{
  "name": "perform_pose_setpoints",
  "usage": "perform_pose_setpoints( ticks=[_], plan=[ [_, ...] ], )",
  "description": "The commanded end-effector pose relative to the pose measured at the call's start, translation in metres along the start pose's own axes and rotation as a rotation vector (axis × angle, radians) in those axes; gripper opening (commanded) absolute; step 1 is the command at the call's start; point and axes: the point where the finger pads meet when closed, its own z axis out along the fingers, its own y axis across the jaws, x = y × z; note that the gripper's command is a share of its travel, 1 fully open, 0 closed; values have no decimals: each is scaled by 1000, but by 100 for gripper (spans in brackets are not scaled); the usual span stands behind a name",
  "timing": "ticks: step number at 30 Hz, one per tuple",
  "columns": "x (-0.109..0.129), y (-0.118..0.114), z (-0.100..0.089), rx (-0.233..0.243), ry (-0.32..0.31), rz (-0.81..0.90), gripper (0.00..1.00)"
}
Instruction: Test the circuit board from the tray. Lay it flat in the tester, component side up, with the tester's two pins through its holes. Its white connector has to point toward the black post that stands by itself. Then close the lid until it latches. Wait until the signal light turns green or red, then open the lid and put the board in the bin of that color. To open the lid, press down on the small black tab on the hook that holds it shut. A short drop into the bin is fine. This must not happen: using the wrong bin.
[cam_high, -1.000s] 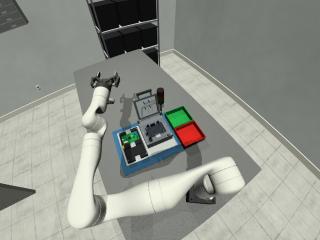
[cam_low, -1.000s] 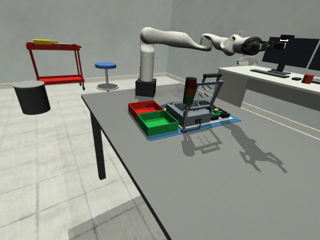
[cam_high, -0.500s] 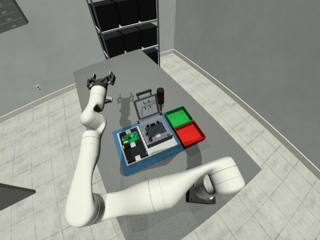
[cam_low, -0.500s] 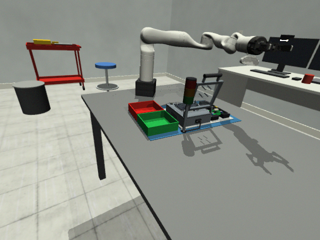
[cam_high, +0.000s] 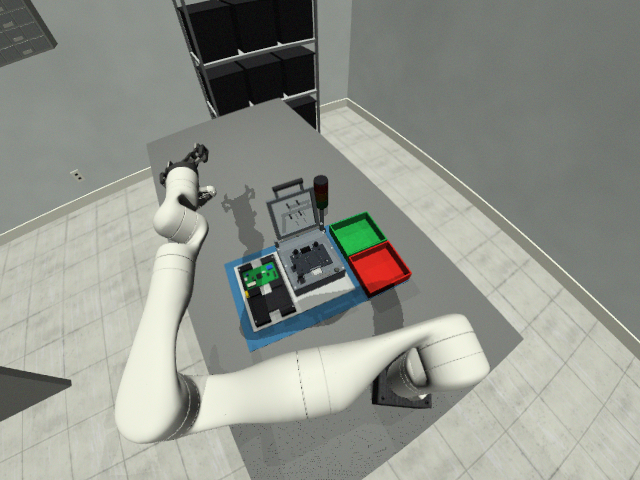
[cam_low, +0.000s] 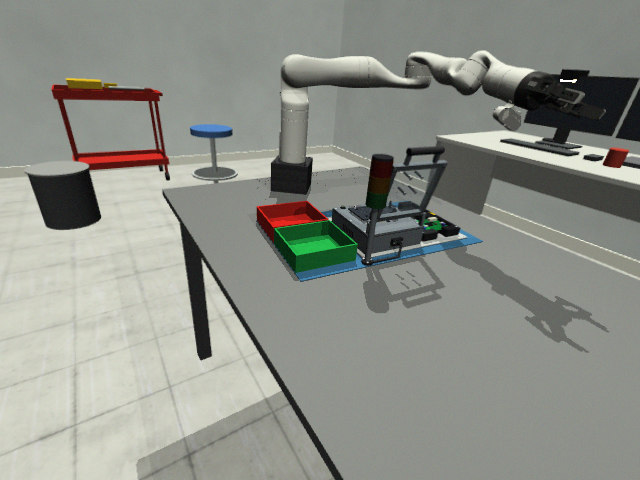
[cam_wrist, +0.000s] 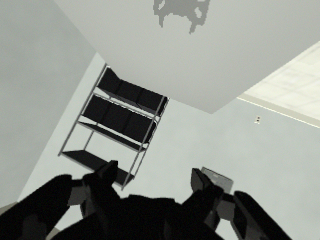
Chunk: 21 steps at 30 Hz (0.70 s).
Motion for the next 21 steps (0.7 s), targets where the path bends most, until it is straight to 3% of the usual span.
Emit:
perform_pose_setpoints(
  ticks=[1,12,14,21],
  plan=[
    [-7,7,3,-50,25,-38,100],
    [17,56,-10,-363,197,-403,100],
    [17,56,-10,-363,197,-403,100],
    [46,62,-41,-575,330,-629,100]
  ],
)
